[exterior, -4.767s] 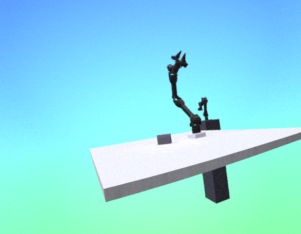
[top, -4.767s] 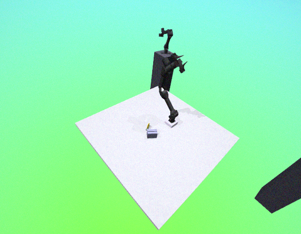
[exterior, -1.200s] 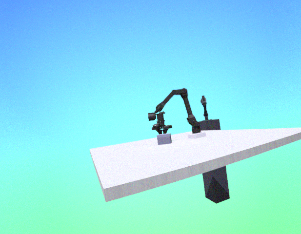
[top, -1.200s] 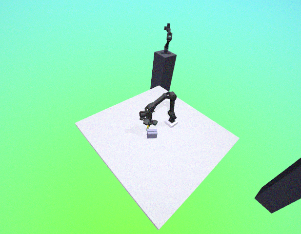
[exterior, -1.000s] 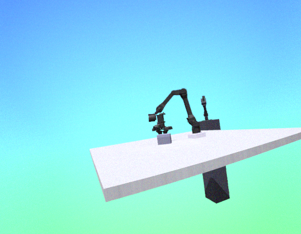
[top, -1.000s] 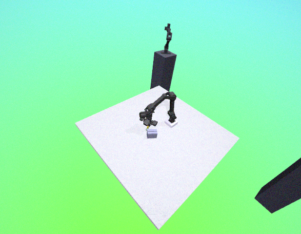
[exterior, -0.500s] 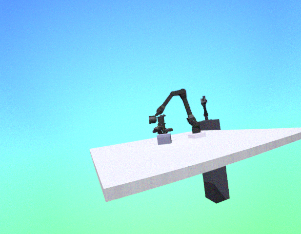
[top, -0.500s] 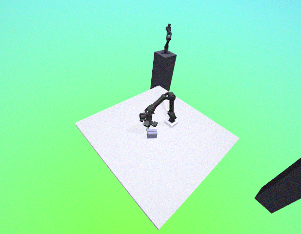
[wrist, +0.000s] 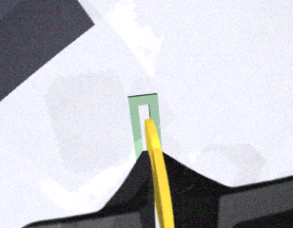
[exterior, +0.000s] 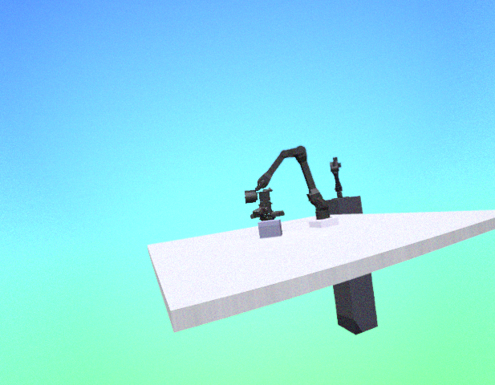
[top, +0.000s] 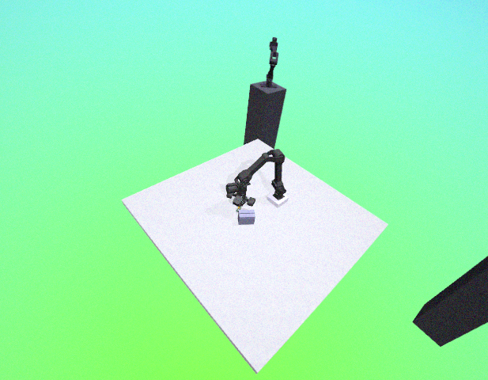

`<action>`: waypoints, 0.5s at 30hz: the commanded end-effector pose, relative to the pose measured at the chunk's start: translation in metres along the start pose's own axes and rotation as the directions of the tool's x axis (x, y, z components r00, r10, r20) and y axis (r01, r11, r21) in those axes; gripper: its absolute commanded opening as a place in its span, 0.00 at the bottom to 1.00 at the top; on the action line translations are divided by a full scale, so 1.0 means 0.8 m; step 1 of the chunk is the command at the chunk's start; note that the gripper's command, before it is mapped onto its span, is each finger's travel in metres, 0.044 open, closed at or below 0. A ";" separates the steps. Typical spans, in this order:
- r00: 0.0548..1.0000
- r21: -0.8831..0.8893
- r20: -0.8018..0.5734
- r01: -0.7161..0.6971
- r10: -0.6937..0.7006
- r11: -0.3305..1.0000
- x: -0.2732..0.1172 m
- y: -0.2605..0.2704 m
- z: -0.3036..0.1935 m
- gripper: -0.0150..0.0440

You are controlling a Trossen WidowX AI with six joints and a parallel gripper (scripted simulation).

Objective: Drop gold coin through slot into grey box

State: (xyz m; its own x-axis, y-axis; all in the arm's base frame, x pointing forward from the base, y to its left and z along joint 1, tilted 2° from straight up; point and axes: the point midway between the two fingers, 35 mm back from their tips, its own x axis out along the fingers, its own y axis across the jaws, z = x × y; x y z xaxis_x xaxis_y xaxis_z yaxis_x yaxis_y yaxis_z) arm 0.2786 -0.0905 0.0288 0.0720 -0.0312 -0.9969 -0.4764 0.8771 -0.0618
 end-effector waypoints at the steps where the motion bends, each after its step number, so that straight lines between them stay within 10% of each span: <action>1: 1.000 -0.015 0.020 0.009 -0.009 1.000 -0.010 -0.002 0.005 0.25; 15: 1.000 -0.003 0.008 0.004 -0.004 1.000 -0.050 -0.004 0.006 0.25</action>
State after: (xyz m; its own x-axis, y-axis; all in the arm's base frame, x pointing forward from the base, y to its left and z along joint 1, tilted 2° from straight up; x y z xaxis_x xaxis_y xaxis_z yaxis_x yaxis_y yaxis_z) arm 0.2810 -0.0902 0.0600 0.0751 -0.0287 -0.9968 -0.4825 0.8737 -0.0615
